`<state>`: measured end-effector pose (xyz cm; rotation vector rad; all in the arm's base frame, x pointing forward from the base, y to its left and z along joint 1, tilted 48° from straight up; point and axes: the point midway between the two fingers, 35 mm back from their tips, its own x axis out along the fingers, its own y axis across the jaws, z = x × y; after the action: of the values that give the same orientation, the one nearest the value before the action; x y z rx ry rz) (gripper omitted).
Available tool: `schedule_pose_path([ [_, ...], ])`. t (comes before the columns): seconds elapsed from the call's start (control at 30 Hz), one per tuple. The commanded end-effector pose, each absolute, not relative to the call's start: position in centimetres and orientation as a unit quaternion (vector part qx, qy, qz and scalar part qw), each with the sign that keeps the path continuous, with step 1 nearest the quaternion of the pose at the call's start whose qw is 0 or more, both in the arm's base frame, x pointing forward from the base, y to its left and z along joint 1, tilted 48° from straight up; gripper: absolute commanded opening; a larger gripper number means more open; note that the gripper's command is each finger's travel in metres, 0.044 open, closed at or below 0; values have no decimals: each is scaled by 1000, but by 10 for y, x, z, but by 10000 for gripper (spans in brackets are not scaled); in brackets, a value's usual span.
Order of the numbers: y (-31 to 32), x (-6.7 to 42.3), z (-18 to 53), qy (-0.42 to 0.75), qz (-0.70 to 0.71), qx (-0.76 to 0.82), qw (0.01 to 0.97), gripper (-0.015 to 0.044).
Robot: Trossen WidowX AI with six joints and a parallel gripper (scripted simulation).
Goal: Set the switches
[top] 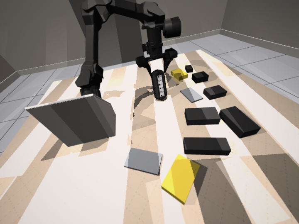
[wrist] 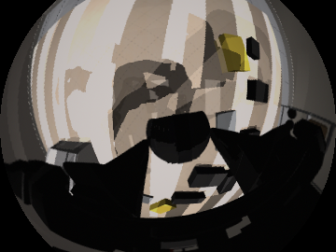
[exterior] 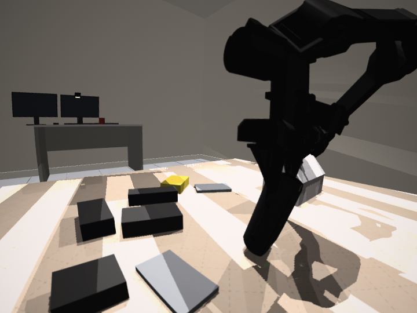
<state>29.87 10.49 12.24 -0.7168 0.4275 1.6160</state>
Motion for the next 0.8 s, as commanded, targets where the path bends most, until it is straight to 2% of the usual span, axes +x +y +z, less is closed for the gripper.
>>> schedule_pose_path([
  [0.0, 102, 299, 117, 190, 702, -312, 611, 338],
  [0.77, 89, 303, 104, 190, 702, -312, 611, 338],
])
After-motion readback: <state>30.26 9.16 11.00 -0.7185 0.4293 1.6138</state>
